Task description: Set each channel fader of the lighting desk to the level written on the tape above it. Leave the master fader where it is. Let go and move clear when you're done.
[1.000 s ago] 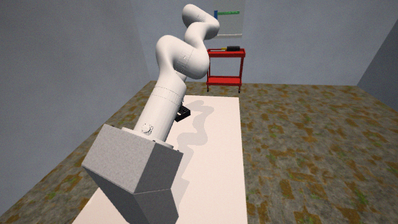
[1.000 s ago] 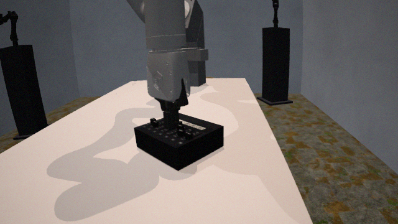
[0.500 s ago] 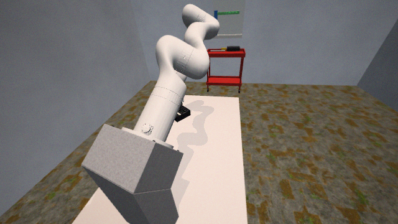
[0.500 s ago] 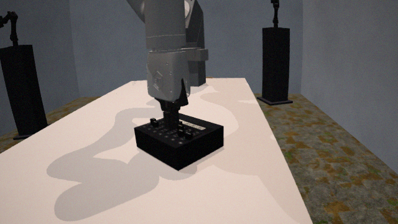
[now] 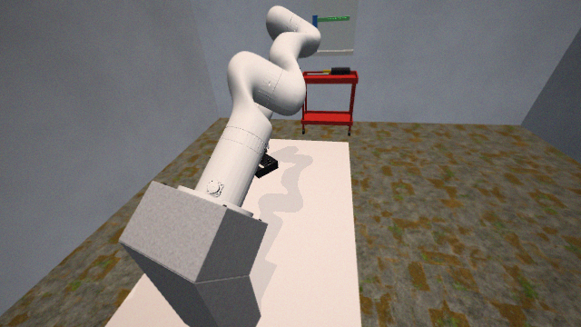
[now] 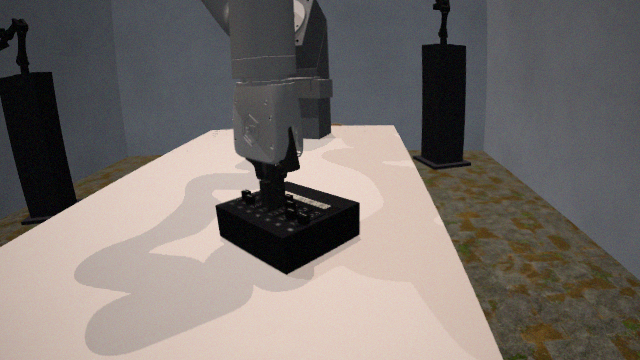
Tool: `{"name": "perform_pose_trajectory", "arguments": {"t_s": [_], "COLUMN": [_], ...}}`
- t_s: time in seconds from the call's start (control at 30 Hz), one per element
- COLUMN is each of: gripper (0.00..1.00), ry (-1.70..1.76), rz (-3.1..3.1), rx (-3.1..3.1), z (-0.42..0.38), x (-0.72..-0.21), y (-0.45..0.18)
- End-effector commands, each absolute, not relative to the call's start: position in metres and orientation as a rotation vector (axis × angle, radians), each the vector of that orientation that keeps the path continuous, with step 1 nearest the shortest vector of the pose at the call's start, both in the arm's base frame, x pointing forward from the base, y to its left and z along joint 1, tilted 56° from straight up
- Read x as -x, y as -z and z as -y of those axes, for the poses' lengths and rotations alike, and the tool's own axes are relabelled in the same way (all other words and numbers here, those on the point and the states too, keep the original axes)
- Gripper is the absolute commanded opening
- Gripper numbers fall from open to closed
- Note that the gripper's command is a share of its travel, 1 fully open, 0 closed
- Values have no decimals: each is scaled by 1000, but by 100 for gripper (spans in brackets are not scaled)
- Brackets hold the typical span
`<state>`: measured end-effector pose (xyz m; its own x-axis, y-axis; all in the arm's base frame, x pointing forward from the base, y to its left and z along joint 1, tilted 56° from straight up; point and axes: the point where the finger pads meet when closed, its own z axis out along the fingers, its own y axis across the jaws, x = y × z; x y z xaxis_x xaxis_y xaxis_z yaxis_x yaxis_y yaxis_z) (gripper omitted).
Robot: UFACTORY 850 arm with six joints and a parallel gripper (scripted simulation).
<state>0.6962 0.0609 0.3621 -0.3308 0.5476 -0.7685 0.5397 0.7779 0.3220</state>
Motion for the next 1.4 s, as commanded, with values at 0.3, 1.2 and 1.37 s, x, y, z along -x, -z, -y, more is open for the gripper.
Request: {"name": "perform_pose_trajectory", "arguments": {"t_s": [0.3, 1.2, 1.37], "gripper": [0, 0, 0], "ry": [-11, -11, -9], "rz": [-1996, -1996, -1995], "rx": [-815, -815, -816], "z": [-64, -73, -82], "x": [-688, -666, -688], "y": [-369, -385, -407]}}
